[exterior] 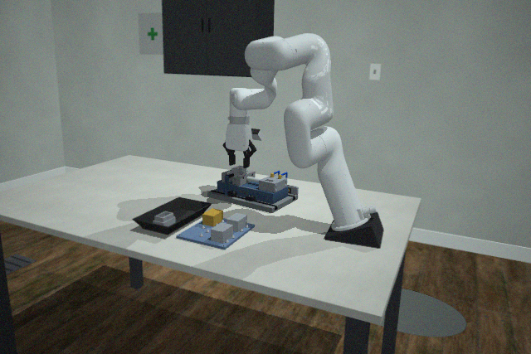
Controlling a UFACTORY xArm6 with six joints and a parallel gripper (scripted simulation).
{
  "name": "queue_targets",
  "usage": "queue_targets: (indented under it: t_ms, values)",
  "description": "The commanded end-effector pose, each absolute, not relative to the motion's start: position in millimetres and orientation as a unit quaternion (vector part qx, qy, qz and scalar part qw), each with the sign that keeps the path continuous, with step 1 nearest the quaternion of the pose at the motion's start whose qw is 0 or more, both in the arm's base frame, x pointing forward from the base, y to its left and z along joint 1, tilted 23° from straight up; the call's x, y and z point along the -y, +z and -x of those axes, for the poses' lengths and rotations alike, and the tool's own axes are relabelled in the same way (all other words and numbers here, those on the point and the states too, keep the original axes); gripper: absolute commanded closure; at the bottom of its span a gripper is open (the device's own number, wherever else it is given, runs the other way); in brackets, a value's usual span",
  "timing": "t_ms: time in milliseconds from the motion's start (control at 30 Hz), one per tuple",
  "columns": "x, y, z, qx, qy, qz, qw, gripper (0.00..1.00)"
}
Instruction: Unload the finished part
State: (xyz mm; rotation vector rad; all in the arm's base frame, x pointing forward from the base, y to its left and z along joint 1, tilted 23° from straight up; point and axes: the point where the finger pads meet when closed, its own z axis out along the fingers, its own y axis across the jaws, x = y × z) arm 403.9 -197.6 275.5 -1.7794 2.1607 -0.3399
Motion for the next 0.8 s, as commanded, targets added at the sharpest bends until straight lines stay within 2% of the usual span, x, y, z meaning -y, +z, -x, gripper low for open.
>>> queue_targets:
  t_ms: [0, 767]
  values:
    - [198.1, 277.2, -404.6, -0.756, -0.121, 0.623, 0.161, 0.31]
    - [198.0, 271.7, -406.9, -0.756, -0.121, 0.623, 0.161, 0.31]
